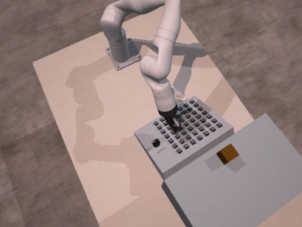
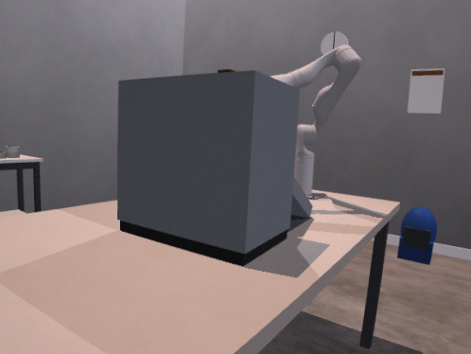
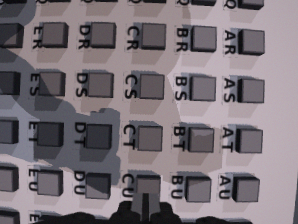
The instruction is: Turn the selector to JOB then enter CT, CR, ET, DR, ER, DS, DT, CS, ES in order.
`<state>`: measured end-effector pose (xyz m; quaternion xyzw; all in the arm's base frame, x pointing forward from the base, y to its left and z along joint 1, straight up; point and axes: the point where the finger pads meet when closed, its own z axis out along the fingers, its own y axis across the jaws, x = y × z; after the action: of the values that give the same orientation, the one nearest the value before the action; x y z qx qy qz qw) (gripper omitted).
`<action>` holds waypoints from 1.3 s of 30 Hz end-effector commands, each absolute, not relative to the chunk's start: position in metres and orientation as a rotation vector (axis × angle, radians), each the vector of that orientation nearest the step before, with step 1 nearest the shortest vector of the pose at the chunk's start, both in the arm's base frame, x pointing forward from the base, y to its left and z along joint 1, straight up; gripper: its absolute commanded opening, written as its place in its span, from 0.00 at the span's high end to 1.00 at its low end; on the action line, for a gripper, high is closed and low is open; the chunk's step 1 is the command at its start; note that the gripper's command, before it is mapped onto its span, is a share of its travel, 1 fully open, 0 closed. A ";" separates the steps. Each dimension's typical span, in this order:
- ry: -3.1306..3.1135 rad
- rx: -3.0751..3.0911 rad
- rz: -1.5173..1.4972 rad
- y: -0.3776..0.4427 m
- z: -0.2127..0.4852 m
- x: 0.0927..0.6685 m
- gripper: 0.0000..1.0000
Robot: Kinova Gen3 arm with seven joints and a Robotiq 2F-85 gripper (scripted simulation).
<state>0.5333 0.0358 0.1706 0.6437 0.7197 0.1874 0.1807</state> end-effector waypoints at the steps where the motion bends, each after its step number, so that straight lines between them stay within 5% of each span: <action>1: 2.033 1.822 0.546 0.038 0.171 0.536 0.90; 39: 2.037 1.816 0.544 0.039 0.154 0.545 0.90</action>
<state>0.5430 0.0394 0.1532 0.6442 0.7193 0.1919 0.1755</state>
